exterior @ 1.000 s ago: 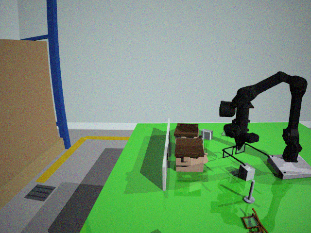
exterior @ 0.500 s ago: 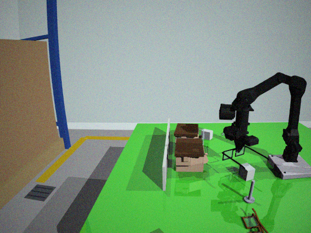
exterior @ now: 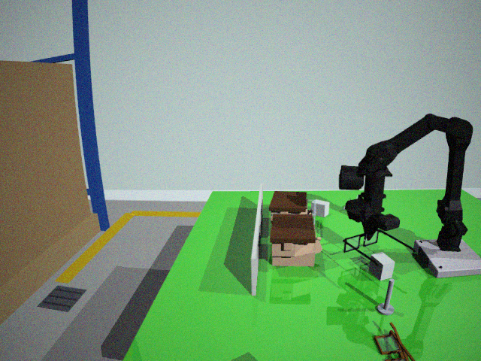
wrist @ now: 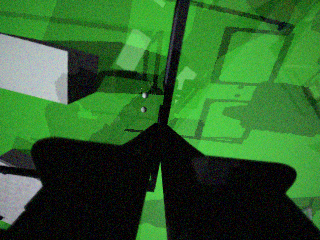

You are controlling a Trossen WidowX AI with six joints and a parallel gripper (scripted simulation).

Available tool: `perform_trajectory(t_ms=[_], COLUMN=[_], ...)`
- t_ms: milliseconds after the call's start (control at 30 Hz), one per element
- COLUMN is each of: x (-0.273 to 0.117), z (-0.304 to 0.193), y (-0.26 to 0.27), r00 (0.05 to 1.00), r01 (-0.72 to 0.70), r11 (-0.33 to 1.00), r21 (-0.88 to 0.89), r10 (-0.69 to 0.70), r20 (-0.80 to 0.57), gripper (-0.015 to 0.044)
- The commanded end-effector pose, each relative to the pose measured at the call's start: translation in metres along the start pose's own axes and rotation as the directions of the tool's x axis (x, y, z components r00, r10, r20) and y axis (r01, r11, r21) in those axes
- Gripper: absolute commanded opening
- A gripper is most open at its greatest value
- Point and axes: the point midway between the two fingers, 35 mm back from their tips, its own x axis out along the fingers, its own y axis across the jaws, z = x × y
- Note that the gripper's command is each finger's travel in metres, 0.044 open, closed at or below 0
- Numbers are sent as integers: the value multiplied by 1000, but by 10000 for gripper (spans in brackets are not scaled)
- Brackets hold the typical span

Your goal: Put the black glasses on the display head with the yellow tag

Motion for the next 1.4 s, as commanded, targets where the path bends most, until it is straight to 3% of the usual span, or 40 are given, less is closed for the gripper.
perform_trajectory(t_ms=[0,1200,1333,1367], x=[7,33,29,29], z=[-2,-6,-4,-4], y=[1,3,2,2], r00=[1000,1000,1000,1000], r01=[-5,-5,-1,-1], r11=[1000,1000,1000,1000], r21=[5,5,0,0], r10=[5,5,1,1], r20=[-9,-9,-2,-2], gripper=[0,0,105,107])
